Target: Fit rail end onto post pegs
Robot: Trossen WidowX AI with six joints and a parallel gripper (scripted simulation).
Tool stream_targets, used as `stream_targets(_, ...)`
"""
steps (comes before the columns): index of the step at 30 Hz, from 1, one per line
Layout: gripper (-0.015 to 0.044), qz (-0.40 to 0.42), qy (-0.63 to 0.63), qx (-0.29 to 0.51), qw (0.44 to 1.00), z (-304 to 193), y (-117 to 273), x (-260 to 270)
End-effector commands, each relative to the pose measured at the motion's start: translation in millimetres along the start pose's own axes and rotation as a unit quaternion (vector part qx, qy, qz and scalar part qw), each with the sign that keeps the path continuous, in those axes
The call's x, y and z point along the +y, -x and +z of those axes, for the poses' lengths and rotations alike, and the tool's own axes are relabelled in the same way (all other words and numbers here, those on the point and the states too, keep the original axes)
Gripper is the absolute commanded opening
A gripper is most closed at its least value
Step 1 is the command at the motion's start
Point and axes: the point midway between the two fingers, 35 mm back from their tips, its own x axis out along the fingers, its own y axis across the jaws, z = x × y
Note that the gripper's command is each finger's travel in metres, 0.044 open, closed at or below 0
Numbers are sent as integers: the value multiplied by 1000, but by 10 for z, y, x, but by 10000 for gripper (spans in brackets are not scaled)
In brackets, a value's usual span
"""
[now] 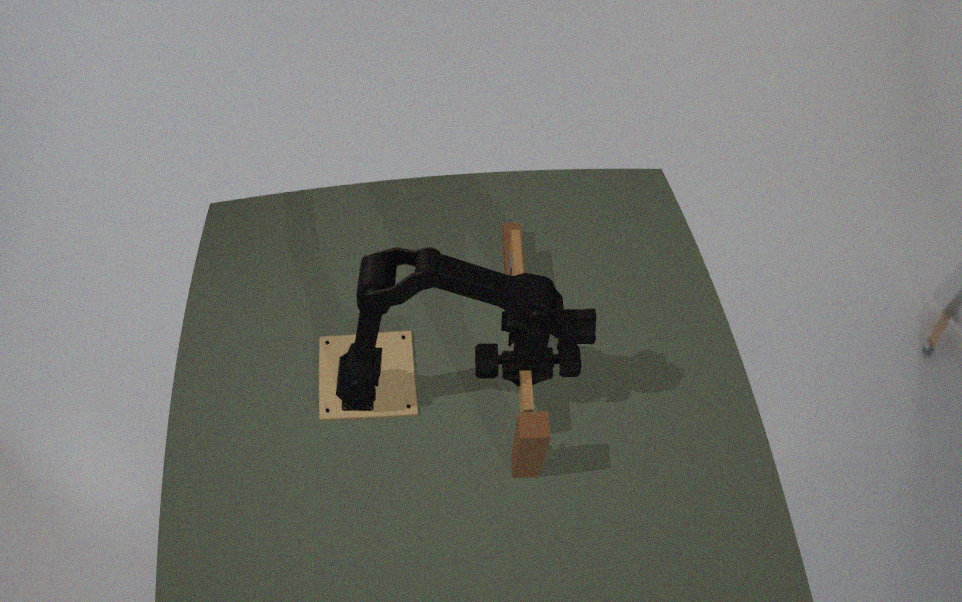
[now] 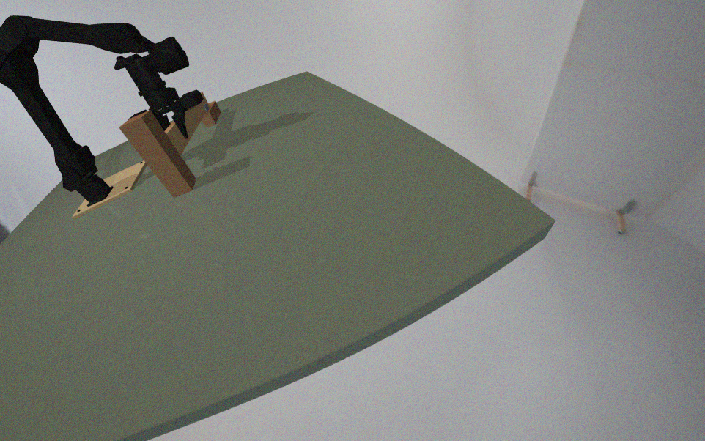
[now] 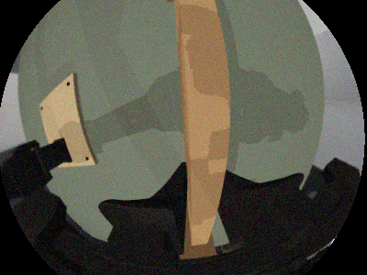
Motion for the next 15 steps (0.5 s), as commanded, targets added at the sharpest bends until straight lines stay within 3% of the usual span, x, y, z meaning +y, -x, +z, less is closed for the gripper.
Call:
stream_targets(1, 0, -3, 1, 1, 1000, -23, 14, -13)
stream_targets(15, 0, -3, 1, 1, 1000, -64, -5, -15)
